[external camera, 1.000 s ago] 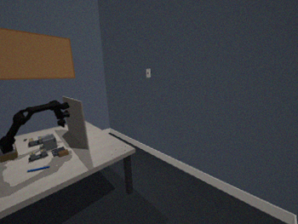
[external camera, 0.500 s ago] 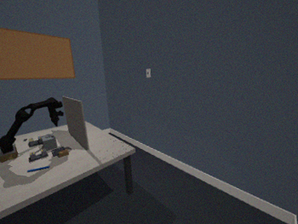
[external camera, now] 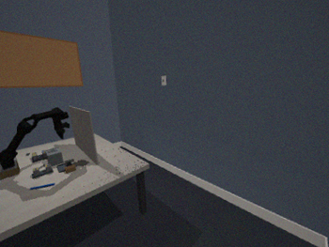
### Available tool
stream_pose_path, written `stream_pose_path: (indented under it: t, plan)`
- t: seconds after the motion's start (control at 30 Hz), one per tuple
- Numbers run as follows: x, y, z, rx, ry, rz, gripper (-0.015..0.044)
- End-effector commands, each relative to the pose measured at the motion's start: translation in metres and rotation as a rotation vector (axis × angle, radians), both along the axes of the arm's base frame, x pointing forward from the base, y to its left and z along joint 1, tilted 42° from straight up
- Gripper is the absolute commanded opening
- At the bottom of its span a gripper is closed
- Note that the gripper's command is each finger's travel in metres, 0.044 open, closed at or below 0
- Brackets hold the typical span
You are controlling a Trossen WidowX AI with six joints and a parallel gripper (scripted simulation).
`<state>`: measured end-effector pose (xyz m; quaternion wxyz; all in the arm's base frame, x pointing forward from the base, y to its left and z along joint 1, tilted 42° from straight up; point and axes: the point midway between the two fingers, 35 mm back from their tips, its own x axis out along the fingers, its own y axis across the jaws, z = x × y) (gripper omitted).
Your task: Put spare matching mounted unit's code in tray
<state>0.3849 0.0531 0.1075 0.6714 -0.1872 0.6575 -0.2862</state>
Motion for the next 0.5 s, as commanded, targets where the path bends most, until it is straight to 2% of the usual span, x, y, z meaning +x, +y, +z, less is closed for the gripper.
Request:
stream_pose_path:
  t: [0.0, 0.23, 0.47]
  plan:
    - [-0.012, 0.024, -0.020, 0.024, 0.089, 0.102, 0.0440]
    - [-0.056, 0.085, -0.078, 0.070, 0.378, 0.446, 0.0440]
    - [-0.134, 0.140, -0.149, 0.091, 0.800, 0.940, 0.0440]
